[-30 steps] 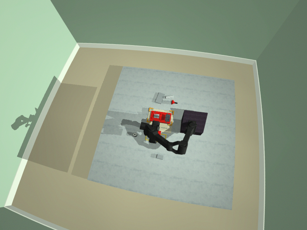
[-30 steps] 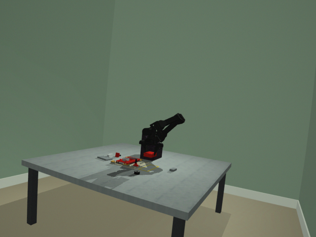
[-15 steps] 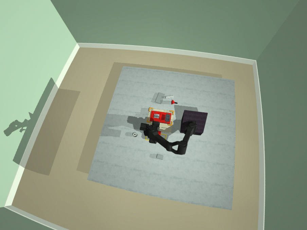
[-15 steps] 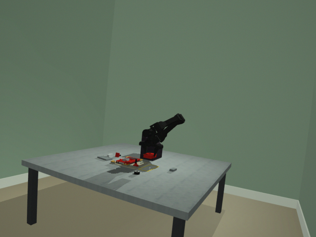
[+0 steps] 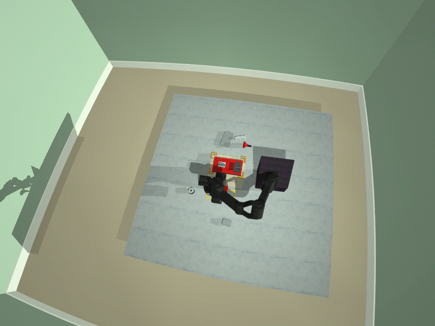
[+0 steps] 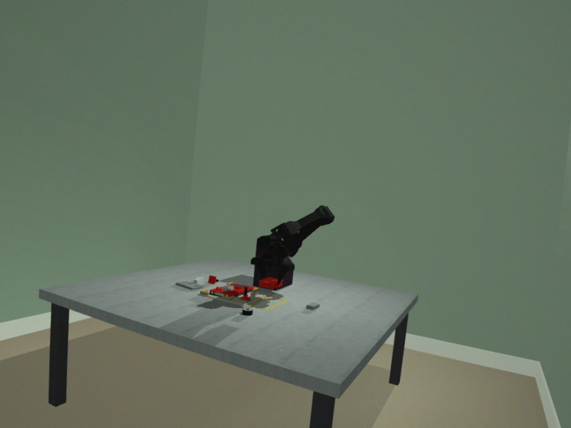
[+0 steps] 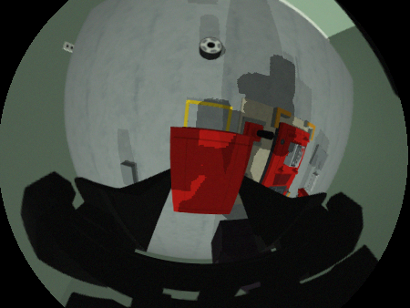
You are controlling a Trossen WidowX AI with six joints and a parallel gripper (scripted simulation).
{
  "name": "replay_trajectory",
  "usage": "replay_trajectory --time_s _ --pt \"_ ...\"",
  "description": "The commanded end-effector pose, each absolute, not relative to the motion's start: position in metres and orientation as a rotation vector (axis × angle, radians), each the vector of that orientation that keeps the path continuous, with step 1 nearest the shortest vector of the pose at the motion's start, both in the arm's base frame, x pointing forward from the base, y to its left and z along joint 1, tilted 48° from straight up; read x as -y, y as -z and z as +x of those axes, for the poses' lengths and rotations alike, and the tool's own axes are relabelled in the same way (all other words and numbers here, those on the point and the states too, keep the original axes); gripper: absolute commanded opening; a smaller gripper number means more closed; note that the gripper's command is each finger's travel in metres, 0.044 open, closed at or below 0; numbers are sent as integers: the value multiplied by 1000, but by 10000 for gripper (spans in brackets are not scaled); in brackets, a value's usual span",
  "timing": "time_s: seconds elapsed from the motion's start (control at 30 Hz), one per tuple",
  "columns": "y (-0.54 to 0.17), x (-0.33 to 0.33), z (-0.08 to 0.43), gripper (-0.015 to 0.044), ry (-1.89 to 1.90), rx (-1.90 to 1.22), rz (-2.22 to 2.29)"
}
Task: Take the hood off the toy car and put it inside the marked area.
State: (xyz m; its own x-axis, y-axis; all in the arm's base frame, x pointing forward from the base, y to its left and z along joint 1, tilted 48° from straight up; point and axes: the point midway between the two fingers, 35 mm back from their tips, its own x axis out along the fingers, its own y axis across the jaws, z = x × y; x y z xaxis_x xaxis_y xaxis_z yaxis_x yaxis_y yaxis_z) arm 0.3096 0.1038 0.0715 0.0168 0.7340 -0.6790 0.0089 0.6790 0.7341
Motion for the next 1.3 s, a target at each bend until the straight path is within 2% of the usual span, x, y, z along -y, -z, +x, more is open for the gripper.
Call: replay_trajectory --time_s 0.0,1.27 --pt "-69 -105 310 0 -628 -1462 661" --pt "-54 -122 310 0 -628 -1462 661"
